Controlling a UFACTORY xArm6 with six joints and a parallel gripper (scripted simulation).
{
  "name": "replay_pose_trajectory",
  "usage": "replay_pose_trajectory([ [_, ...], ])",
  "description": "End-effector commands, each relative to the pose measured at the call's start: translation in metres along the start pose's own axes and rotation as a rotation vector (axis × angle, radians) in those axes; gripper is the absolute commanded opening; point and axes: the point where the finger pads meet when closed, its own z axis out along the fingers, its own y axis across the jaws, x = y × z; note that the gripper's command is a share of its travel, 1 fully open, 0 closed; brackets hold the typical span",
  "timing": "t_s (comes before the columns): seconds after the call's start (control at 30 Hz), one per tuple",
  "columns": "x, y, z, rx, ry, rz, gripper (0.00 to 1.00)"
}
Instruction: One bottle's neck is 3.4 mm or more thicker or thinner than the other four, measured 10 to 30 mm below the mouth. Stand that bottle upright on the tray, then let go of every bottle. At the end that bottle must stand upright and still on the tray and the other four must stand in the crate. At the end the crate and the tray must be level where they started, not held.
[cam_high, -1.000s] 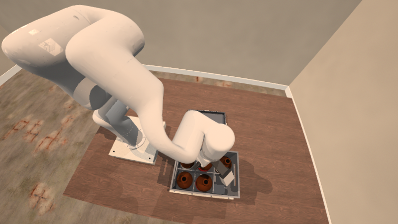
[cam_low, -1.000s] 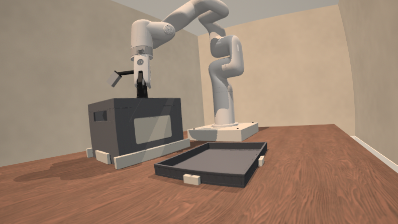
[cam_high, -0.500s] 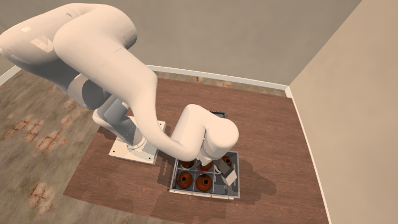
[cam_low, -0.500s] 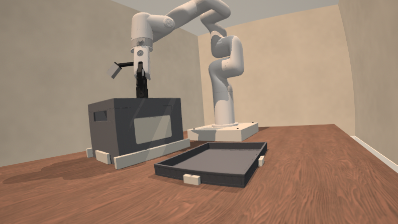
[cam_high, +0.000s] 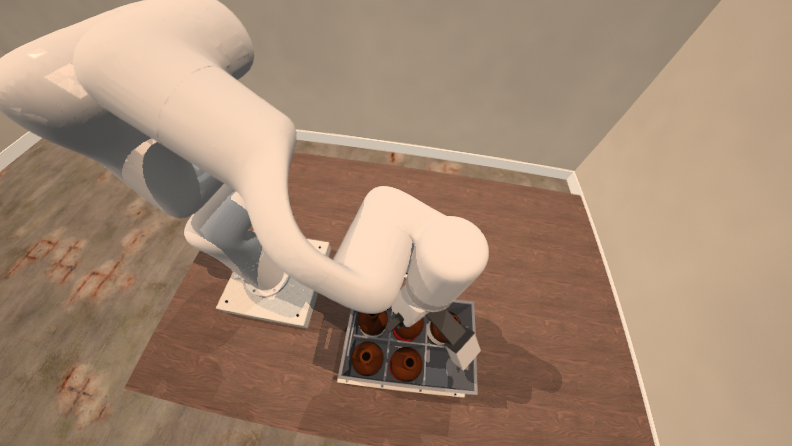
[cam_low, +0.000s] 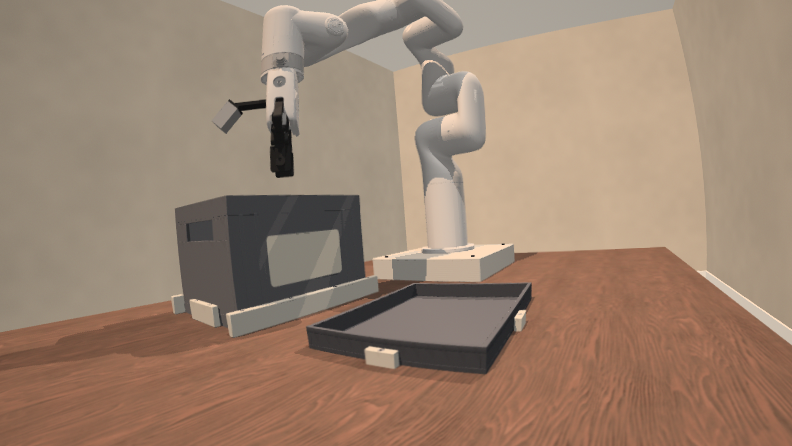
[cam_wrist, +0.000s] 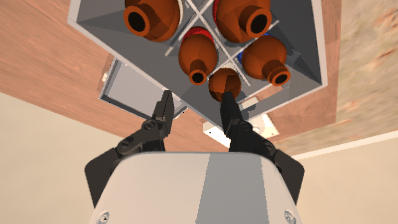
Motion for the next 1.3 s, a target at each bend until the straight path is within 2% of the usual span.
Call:
replay_pose_trajectory([
  [0.0,0.0007,-0.0005,-0.0086,0.002,0.003,0.0,0.65],
  [0.37,0.0007,-0.0005,-0.0135,0.002,0.003,0.0,0.65],
  [0.4,0.0007,-0.0005,-0.0135,0.002,0.003,0.0,0.0],
  [1.27,0.0007,-0.0005,-0.0135,0.002,0.003,0.0,0.0],
])
